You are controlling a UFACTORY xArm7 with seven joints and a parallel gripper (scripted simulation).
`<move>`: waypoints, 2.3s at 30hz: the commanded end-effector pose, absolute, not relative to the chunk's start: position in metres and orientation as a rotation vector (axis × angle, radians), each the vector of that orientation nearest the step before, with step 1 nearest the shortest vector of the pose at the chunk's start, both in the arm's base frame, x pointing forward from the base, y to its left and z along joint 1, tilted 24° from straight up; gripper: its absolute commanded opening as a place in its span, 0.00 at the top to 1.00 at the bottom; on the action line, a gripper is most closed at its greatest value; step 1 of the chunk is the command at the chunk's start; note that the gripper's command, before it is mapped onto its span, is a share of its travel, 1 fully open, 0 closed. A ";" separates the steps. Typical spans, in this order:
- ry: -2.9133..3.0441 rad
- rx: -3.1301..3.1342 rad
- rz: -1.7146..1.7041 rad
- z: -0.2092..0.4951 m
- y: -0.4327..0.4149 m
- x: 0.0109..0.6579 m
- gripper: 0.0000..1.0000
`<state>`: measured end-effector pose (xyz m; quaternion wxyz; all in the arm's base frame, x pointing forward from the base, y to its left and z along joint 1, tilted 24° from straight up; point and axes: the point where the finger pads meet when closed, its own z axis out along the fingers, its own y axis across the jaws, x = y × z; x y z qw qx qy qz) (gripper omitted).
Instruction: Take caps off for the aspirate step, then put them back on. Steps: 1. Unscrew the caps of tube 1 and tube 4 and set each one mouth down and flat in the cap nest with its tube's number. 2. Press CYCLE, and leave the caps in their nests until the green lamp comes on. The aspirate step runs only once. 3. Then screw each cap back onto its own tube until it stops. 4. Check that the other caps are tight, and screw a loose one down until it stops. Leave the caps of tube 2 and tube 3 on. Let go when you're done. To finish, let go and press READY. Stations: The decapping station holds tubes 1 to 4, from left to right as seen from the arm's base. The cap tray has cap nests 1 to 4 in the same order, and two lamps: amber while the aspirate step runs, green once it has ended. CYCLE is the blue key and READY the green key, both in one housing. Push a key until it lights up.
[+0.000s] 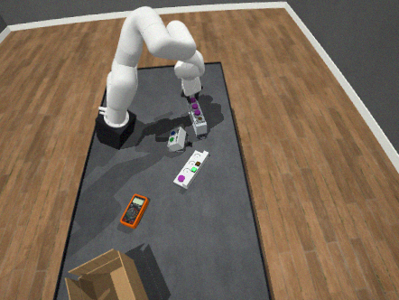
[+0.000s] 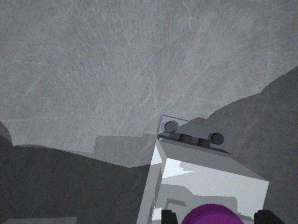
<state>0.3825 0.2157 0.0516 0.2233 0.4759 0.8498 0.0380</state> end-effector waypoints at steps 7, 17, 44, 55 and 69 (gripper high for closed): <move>2.600 0.807 -0.039 0.053 0.218 0.383 0.54; 2.642 0.662 -0.071 0.053 0.218 0.383 0.54; 2.429 1.230 0.058 0.053 0.217 0.383 1.00; 2.119 1.732 0.182 0.053 0.217 0.383 1.00; 1.617 2.252 0.324 0.053 0.217 0.384 1.00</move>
